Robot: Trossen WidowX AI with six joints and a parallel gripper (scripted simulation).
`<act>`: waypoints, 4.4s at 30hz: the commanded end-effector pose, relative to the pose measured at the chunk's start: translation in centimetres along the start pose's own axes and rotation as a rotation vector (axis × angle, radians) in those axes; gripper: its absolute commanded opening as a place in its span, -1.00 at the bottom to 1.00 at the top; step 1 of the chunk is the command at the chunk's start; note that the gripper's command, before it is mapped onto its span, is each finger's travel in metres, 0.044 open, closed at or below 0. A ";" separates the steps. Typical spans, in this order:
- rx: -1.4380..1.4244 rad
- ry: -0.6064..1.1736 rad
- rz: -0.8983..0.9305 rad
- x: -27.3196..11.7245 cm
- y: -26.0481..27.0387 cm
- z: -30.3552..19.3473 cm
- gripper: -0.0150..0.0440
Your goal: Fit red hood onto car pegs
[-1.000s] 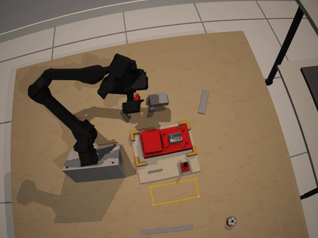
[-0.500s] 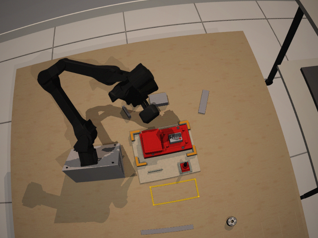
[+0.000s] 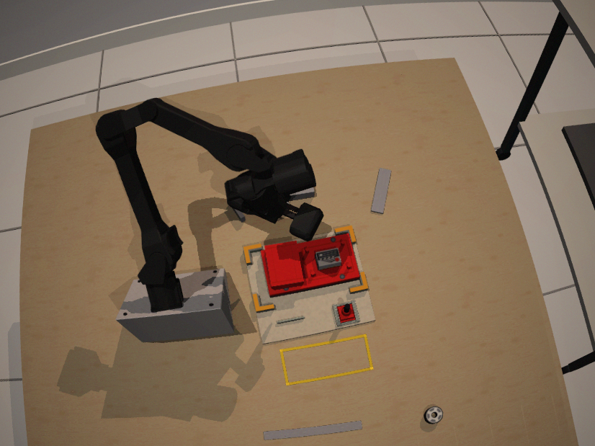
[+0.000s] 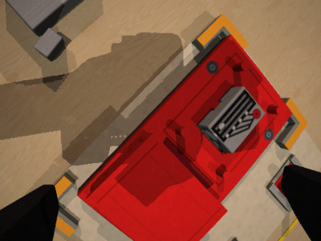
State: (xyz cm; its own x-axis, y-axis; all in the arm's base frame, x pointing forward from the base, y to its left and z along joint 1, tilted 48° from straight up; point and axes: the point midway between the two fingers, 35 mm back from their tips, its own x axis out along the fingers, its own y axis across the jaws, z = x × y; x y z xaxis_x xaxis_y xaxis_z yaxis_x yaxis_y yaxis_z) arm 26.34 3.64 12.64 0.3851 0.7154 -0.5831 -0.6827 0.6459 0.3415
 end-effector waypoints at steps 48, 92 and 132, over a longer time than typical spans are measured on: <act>-0.675 0.163 0.240 4.5 -1.6 -5.6 1.00; -0.675 0.161 0.241 6.9 -1.2 -6.1 1.00; -0.675 0.158 0.242 8.8 -0.7 -6.4 1.00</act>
State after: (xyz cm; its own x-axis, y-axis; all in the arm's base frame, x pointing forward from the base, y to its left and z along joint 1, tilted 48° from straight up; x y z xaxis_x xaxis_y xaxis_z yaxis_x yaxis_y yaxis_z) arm 26.29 7.59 2.74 0.1196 0.7327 -0.6700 -0.9909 0.1305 -0.0342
